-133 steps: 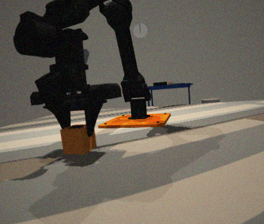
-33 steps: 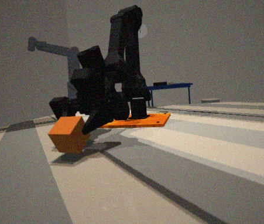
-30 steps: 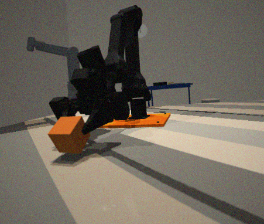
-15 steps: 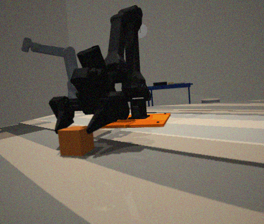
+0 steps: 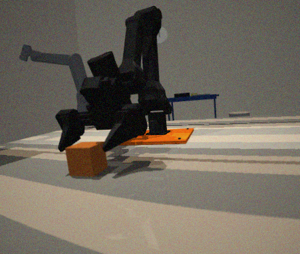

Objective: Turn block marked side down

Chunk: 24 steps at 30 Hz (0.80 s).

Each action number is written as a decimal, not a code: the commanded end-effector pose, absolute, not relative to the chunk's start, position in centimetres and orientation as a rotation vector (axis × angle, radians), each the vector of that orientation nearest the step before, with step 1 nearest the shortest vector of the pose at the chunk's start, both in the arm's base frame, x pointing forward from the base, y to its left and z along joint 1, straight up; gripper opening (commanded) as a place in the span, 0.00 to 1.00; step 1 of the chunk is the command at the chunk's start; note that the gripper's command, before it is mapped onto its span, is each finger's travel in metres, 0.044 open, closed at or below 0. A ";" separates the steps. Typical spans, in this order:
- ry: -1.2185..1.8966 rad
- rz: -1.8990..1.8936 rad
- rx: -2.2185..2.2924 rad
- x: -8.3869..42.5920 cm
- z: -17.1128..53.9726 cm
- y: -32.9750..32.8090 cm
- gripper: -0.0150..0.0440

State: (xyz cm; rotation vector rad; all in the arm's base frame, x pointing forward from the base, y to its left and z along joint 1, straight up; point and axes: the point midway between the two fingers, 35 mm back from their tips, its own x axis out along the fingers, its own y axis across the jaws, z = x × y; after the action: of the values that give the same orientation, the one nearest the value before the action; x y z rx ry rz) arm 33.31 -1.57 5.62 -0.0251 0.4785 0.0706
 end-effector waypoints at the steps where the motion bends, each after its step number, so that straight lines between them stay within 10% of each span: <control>1: 0.478 0.074 -0.019 33.3 5.6 -1.5 1.00; 24: 0.613 0.069 -0.020 34.4 6.2 -1.7 1.00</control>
State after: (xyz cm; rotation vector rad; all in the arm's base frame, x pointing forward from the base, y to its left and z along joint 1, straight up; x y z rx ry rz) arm 33.47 -1.51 5.03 -0.0127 0.5647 0.0760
